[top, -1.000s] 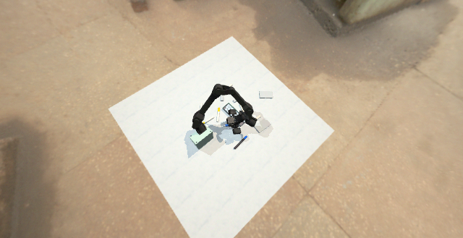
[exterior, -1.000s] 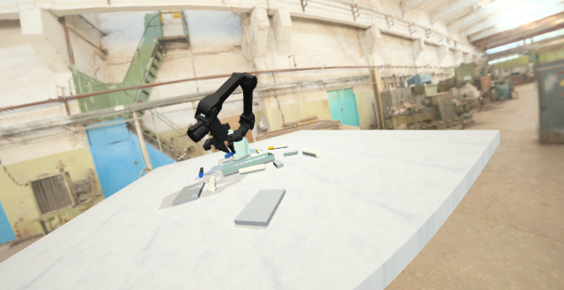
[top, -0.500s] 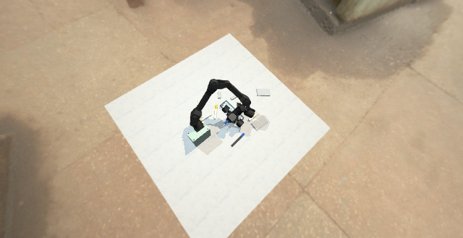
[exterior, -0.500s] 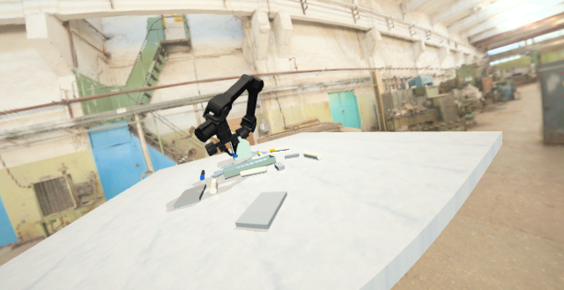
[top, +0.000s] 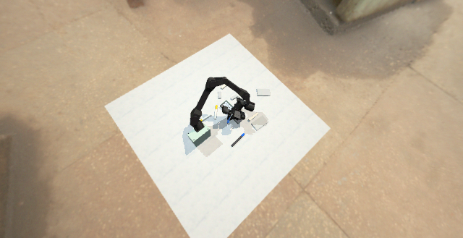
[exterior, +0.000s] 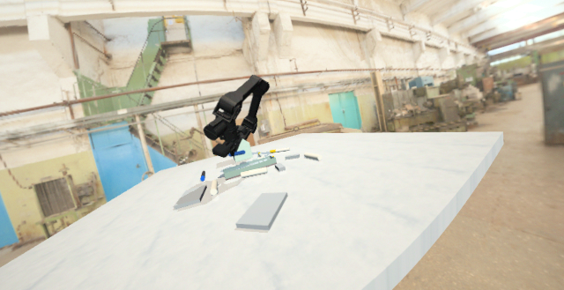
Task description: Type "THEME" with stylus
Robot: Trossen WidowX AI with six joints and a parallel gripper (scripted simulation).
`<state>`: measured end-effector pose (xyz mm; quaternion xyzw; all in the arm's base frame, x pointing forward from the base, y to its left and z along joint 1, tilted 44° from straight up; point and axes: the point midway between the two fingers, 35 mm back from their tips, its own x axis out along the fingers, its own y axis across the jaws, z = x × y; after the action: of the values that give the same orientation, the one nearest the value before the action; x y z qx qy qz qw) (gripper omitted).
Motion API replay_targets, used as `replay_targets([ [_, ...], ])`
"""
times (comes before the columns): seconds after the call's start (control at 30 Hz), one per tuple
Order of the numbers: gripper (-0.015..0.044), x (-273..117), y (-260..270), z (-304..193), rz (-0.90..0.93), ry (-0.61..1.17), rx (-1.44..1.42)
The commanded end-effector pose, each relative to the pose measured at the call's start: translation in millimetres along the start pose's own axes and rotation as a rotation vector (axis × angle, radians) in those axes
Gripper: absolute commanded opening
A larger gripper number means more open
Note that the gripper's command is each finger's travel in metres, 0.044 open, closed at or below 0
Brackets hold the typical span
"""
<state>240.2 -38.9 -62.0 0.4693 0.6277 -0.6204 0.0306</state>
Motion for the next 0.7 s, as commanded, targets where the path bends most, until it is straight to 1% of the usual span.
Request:
replay_targets([
  [0.0,0.0,-4,0,-4,0.012,-0.05,-0.16],
  [0.67,0.0,-26,-2,-27,-0.015,-0.304,-0.961],
])
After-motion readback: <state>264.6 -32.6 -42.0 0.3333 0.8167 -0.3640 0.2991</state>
